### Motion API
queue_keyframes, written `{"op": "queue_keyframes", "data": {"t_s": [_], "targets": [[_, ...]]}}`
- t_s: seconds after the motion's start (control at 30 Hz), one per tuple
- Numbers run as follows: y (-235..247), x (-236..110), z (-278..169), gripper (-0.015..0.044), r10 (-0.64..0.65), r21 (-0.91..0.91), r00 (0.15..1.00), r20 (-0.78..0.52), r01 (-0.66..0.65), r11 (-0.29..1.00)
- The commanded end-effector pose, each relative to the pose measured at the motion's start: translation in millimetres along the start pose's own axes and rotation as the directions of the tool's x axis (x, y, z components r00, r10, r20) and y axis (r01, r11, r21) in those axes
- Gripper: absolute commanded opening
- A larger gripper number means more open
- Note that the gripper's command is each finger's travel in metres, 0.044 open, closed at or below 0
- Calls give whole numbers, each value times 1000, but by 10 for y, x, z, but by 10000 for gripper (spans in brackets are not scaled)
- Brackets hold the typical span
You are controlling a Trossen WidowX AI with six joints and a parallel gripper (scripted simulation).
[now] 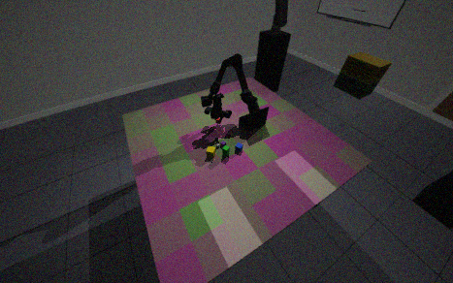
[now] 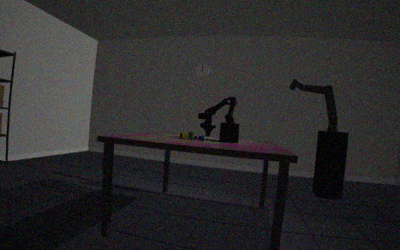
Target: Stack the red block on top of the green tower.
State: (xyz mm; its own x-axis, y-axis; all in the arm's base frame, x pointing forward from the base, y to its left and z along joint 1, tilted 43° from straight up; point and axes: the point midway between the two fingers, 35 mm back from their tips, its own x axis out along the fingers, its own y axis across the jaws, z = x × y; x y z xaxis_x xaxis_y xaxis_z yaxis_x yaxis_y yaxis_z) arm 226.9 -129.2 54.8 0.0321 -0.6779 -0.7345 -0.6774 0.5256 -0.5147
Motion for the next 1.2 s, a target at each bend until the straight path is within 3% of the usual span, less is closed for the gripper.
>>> {"op": "queue_keyframes", "data": {"t_s": [0.0,0.67,1.17], "targets": [[-51,-203,-6,0,-17,17,1000,7,17,1000],[-37,-929,-10,0,-15,16,1000,9,15,1000],[-16,-961,145,0,-11,16,1000,15,11,1000]]}}
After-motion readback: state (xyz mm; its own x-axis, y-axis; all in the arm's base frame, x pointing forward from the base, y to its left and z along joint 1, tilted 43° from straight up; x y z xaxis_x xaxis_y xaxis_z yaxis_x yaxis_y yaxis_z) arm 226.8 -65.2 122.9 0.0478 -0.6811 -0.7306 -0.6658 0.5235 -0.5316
